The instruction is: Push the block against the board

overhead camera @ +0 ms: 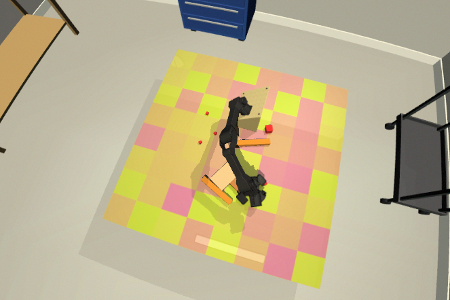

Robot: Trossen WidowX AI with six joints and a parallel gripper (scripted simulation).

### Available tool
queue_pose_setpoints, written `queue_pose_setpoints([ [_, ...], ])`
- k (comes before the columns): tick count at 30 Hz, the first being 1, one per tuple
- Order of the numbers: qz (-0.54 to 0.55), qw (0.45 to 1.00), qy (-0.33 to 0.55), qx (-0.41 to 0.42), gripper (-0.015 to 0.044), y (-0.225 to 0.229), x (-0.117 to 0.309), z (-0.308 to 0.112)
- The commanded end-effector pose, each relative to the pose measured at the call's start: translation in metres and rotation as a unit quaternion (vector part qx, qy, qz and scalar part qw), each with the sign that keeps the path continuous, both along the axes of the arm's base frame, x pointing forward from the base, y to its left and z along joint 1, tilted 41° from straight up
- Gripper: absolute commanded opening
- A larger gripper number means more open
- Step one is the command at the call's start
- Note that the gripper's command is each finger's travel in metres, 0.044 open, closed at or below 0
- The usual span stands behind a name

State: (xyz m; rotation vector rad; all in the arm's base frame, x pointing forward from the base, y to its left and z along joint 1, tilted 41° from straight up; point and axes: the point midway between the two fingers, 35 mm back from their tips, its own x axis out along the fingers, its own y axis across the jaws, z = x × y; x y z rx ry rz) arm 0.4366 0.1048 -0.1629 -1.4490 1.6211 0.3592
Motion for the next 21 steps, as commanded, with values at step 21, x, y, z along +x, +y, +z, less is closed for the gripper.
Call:
queue_pose_setpoints([
  [21, -0.001, 1.0, 0.002, -0.004, 0.0, -0.021, -0.005, 0.015],
])
